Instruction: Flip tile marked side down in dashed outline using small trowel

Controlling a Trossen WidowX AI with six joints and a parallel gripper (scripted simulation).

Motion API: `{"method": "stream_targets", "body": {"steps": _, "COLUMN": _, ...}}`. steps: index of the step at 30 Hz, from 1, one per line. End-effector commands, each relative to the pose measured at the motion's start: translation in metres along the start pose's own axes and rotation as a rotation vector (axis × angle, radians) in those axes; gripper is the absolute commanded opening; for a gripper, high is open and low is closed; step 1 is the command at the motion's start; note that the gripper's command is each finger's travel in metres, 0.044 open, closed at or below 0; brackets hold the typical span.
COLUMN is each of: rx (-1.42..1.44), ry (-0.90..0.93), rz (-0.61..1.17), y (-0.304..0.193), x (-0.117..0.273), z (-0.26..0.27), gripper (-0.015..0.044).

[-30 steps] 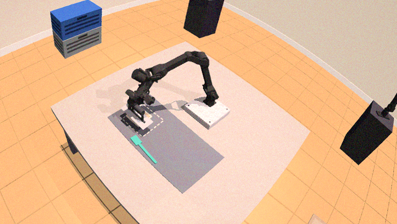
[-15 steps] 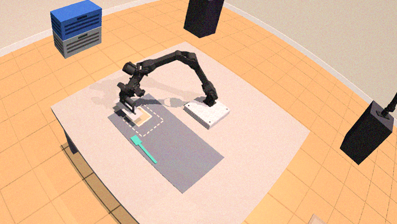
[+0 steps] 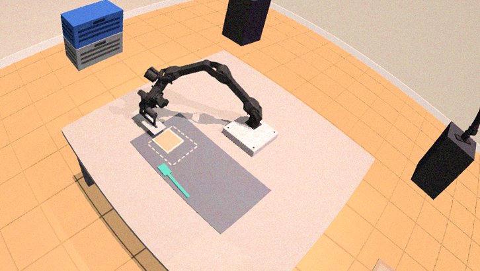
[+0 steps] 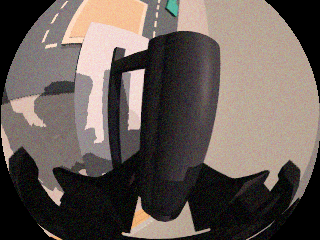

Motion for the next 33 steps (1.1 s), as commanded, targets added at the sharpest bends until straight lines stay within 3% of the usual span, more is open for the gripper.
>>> {"method": "stream_targets", "body": {"steps": 1, "rx": 0.022, "ry": -0.029, "rz": 0.007, "y": -0.016, "x": 0.008, "z": 0.008, "gripper": 0.0000}}
{"method": "stream_targets", "body": {"steps": 33, "rx": 0.024, "ry": -0.031, "rz": 0.007, "y": -0.018, "x": -0.003, "z": 0.024, "gripper": 0.0000}}
Point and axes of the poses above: the point midway between the two fingers, 35 mm back from their tips, its own x axis back along the fingers, its own z axis across the jaws, y = z × x, the point moved 10 cm from there along x, back along the fingers, and after that the axes turned 8 degrees about x, right-handed, at the moved point
